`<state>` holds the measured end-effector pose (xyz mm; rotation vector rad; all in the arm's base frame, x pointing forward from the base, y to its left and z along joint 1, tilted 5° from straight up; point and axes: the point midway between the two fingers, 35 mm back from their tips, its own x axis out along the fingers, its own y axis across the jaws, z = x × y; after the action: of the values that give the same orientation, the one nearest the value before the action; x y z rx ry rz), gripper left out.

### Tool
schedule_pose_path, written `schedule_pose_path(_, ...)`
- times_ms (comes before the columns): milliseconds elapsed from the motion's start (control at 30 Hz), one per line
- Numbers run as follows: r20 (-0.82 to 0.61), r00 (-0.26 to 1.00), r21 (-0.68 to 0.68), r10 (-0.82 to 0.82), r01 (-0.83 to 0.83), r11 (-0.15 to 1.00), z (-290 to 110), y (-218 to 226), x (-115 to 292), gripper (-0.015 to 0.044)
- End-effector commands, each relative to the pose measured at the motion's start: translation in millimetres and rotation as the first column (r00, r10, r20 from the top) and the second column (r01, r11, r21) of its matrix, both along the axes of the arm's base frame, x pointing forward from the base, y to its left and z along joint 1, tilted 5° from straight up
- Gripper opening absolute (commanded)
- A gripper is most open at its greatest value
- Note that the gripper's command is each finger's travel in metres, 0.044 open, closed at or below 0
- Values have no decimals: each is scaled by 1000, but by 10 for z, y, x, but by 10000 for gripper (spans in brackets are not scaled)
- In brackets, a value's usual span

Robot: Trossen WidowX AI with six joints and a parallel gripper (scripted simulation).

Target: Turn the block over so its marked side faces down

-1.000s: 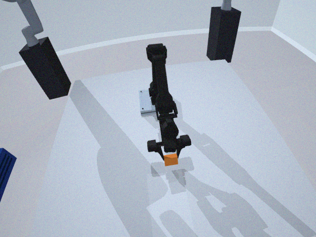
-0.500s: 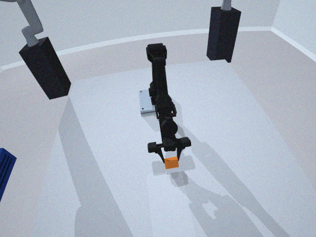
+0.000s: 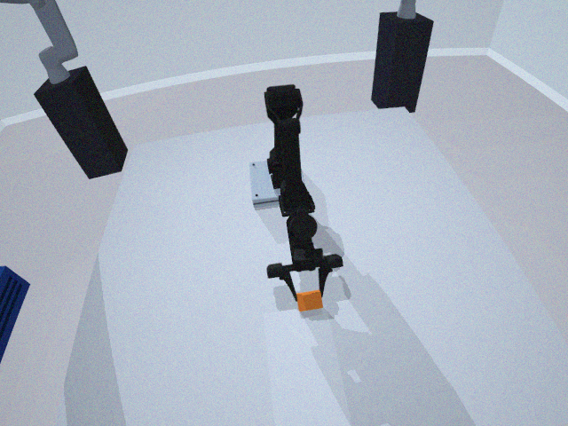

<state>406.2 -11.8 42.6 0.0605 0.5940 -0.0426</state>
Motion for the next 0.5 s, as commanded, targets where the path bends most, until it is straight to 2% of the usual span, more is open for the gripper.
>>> schedule_pose_path(0, 34, 999, -1, -7, 8, 1000, -100, 1, -47, 0)
schedule_pose_path(467, 233, 972, -6, -17, 19, 1000, -86, 12, -216, 0)
